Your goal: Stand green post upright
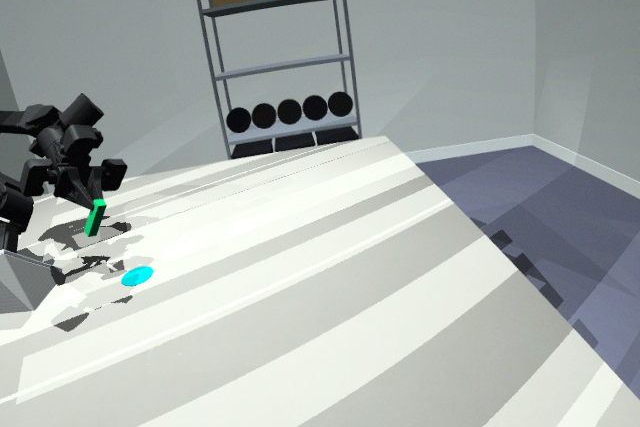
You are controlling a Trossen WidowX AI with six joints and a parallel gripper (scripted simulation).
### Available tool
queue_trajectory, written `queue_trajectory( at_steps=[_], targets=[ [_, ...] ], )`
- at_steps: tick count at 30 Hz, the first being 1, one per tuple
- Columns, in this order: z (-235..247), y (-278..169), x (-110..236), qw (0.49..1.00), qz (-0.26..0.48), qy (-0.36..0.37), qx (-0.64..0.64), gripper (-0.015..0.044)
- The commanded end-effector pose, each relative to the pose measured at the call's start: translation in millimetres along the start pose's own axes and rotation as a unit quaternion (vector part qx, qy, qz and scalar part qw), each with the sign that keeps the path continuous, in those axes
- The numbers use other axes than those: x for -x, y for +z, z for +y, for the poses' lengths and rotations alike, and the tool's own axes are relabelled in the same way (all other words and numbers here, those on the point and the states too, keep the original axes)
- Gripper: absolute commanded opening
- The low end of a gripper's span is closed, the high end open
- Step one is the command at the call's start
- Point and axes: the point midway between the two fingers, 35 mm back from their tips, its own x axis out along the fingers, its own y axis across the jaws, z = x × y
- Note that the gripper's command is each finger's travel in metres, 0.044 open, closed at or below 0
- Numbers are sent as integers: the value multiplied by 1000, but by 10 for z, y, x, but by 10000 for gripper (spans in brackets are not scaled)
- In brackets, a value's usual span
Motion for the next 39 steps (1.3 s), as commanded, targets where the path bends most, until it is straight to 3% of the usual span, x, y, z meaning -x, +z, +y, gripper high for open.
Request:
queue_trajectory(
  at_steps=[1, 39],
  targets=[
    [-11, -16, -8, 1000, -10, 0, -6, 23],
    [3, 32, 14, 989, -130, 41, -65, 23]
  ],
)
